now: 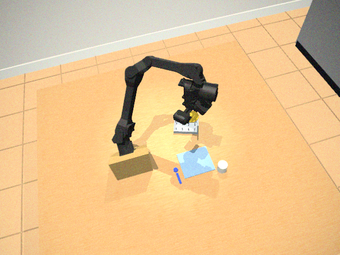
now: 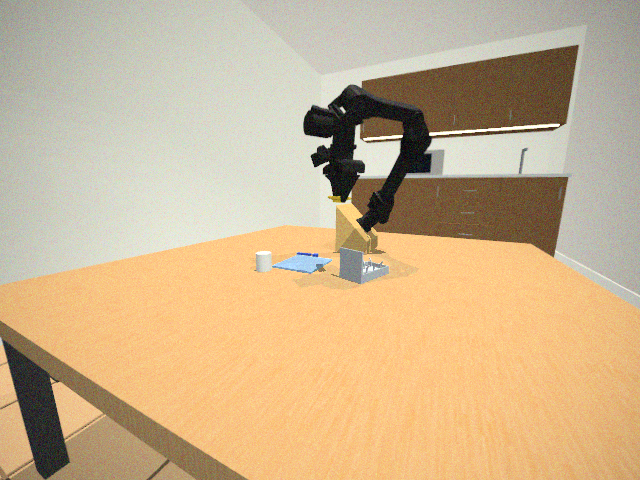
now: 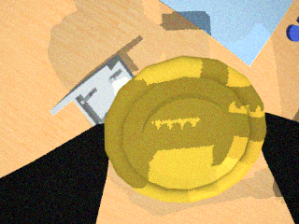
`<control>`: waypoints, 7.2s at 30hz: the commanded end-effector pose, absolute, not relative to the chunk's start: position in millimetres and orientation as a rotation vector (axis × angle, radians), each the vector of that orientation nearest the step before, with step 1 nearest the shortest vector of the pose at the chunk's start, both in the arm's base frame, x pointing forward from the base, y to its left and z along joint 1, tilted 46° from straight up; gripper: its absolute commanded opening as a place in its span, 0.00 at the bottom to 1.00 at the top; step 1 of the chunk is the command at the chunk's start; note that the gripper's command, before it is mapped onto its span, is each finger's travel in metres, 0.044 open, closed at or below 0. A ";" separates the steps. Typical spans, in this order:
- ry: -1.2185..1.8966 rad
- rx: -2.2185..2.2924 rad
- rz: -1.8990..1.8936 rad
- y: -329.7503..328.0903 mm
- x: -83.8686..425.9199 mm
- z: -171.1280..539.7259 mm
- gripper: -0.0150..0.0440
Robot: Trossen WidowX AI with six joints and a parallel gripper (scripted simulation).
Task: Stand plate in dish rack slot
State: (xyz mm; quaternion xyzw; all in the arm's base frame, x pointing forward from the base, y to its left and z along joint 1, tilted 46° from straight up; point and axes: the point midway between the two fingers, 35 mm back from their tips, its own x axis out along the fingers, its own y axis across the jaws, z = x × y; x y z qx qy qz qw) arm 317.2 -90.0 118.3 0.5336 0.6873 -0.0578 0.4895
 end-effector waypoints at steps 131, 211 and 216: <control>0.129 0.805 -0.369 87.3 223.3 100.4 0.25; 0.143 0.803 -0.365 109.4 264.5 60.1 0.92; 0.143 0.803 -0.365 109.4 264.5 60.1 0.93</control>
